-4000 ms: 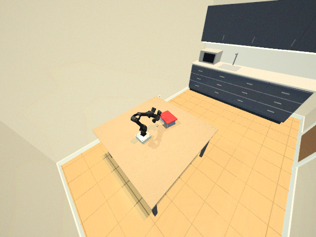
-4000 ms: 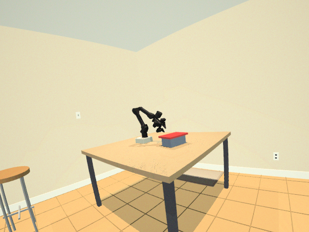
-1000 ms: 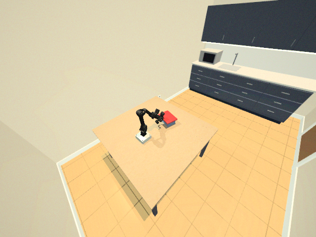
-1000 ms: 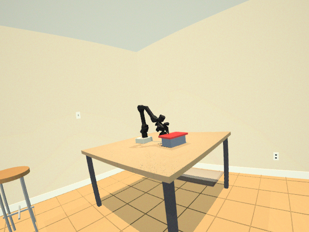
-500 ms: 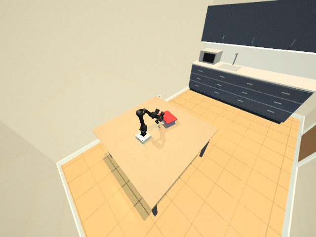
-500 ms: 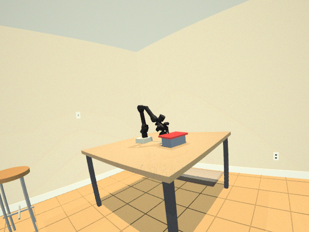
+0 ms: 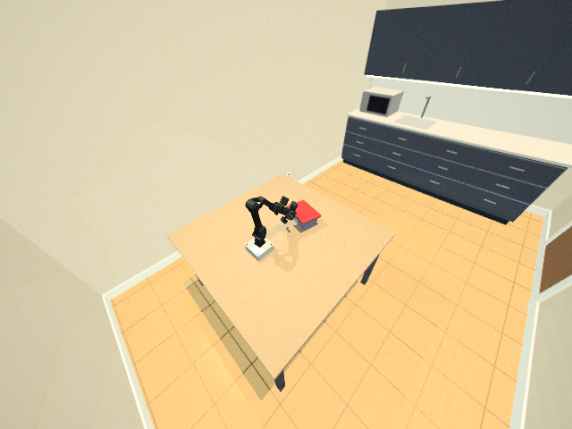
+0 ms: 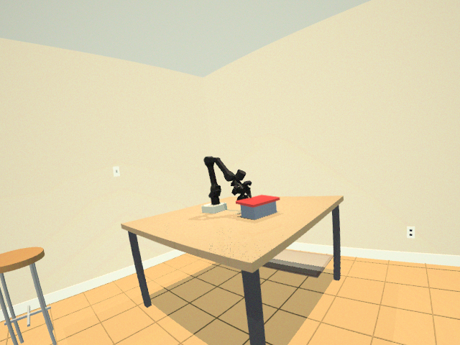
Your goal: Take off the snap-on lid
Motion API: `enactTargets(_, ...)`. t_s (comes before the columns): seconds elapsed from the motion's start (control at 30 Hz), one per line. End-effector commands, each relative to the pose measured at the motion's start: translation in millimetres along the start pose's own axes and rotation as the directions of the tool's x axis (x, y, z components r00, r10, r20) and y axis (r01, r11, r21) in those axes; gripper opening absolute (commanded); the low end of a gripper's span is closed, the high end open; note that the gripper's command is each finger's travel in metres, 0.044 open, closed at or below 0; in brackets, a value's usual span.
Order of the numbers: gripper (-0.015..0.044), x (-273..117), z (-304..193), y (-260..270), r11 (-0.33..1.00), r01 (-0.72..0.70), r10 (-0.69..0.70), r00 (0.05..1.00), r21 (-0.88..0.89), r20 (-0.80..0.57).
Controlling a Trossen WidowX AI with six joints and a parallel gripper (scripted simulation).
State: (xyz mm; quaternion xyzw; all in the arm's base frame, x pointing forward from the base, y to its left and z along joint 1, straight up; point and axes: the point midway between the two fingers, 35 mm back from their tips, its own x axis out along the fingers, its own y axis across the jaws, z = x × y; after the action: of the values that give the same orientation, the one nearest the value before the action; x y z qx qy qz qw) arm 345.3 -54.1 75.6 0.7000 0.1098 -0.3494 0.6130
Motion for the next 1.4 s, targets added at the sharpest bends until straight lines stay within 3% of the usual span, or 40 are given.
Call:
enactTargets(0.0, 0.0, -1.4, 0.0, 1.5, 1.0, -0.002, 0.002, 1.0, 0.001, 0.0)
enactTargets(1.37, 0.0, -1.9, -0.5, 5.0, 1.0, -0.002, 0.002, 1.0, 0.0, -0.001)
